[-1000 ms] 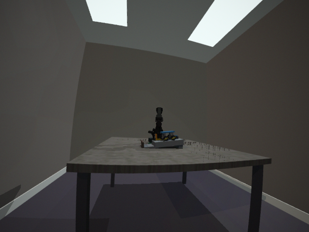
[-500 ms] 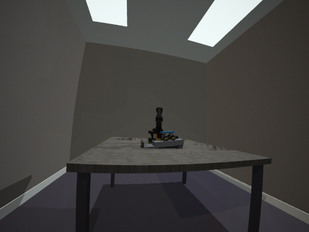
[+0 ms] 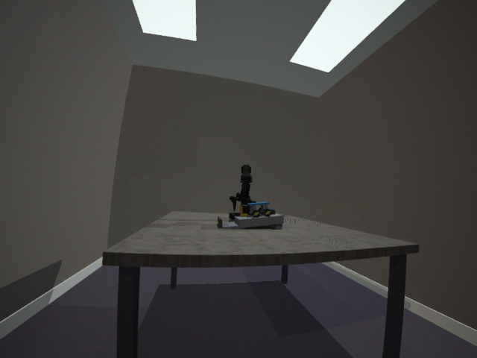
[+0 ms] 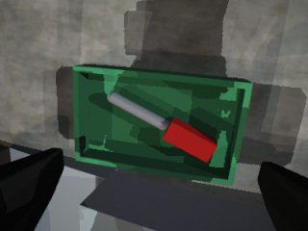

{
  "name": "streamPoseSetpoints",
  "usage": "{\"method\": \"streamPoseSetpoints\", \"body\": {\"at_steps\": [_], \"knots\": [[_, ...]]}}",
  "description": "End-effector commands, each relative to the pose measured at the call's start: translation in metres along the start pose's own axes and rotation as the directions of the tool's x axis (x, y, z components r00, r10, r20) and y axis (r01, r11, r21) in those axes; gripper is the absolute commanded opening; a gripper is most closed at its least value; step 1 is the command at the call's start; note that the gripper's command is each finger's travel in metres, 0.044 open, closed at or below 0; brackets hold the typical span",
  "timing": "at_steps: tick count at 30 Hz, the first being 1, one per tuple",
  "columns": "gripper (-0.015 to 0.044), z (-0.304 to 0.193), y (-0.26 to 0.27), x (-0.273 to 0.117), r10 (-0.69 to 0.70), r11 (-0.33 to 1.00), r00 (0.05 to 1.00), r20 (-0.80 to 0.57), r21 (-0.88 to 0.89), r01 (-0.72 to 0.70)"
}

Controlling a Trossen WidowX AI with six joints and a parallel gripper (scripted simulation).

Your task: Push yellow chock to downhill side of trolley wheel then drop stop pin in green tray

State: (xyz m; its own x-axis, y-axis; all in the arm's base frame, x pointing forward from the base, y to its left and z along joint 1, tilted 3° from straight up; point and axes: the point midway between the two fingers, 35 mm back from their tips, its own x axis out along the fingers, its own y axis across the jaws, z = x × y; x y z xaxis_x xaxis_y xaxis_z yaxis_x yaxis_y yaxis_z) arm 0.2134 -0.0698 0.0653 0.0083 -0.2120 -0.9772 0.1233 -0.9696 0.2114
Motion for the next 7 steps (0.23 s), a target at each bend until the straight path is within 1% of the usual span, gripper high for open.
{"method": "streamPoseSetpoints", "body": {"at_steps": [1,7], "knots": [[0.0440,-0.001,0.004,-0.015,0.011,1.000,1.000,-0.016,0.010,-0.011],[0.0440,-0.001,0.007,-0.032,0.011,1.000,1.000,-0.016,0.010,-0.011]]}}
